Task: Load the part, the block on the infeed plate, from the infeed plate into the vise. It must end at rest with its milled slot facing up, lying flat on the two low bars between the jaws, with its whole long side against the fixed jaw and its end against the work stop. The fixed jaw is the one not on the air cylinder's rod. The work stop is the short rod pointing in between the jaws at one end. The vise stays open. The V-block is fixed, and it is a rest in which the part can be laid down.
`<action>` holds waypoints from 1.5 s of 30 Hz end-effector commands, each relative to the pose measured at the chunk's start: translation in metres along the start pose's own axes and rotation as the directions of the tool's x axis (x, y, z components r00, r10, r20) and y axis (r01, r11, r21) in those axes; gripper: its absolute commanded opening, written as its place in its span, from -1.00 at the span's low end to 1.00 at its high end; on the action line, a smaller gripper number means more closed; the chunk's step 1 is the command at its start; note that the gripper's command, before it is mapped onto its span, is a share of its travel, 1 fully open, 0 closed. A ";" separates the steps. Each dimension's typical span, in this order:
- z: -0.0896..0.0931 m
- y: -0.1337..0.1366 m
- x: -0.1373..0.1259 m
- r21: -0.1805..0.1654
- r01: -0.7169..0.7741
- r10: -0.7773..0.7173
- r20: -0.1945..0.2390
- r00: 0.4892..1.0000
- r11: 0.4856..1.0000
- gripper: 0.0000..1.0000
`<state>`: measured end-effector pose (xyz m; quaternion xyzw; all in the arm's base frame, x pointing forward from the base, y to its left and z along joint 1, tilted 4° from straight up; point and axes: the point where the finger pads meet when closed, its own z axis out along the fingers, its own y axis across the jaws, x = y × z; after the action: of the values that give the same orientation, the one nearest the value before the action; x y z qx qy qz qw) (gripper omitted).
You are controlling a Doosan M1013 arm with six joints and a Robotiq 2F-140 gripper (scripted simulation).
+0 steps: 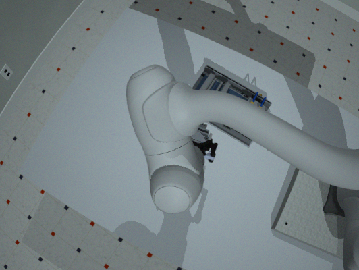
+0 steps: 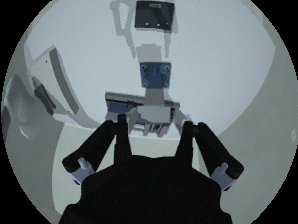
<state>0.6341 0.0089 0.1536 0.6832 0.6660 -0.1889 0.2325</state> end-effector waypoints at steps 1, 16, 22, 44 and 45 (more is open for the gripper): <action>0.002 -0.004 0.001 0.005 0.005 -0.005 -0.039 0.999 1.000 0.02; 0.003 -0.004 -0.002 0.005 0.005 -0.004 -0.147 0.989 1.000 0.02; 0.003 -0.004 -0.003 0.005 0.005 -0.004 -0.200 0.980 1.000 0.02; 0.004 -0.004 -0.008 0.005 0.005 -0.003 -0.380 0.925 1.000 0.02; 0.004 -0.004 -0.008 0.005 0.005 -0.003 -0.389 0.921 1.000 0.02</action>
<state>0.6330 -0.0001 0.1566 0.7060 0.6962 -0.0677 0.1104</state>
